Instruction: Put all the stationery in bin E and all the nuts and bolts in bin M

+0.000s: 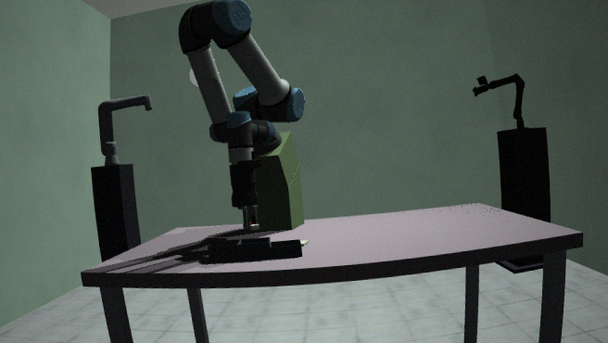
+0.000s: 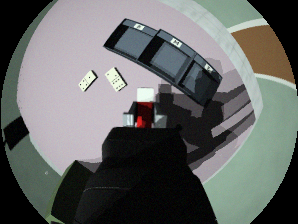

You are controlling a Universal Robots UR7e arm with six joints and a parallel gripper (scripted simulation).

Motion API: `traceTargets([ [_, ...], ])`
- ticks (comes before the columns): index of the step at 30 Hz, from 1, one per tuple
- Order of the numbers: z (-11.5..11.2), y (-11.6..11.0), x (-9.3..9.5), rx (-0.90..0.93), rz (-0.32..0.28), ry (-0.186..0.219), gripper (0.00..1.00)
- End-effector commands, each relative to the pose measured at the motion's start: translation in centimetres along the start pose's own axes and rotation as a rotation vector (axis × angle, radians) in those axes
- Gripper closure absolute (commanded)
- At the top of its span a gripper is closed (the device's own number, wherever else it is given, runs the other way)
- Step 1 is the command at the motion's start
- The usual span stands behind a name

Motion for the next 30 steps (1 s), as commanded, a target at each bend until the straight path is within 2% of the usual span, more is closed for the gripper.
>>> traceTargets([
  [1,2.2,1.3,-0.1,-0.001,0.002,-0.003,0.55],
  [3,3.2,2.0,-0.1,-0.001,0.002,-0.003,0.55],
  [5,3.3,2.0,-0.1,-0.001,0.002,-0.003,0.55],
  [8,4.8,3.0,-0.1,-0.151,0.002,-0.003,0.55],
  [11,6.3,3.9,-0.1,-0.242,0.003,-0.006,0.55],
  [13,6.3,3.9,-0.1,-0.242,0.003,-0.006,0.55],
  [14,6.8,4.2,-0.1,-0.331,0.002,-0.005,0.55],
  [20,9.9,6.1,-0.1,-0.503,0.004,-0.014,0.55],
  [28,10.1,6.2,-0.1,-0.755,0.003,-0.022,0.55],
  [30,10.1,6.2,-0.1,-0.755,0.003,-0.022,0.55],
])
Point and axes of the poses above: the point where the finger pads meet when closed, its own x axis out along the fingers, its own z axis across the jaws, y = z × x, the point moved 2 cm from there along -x, back along the fingers, and after that the axes turned 7 degrees about x, right-handed, at the moved point
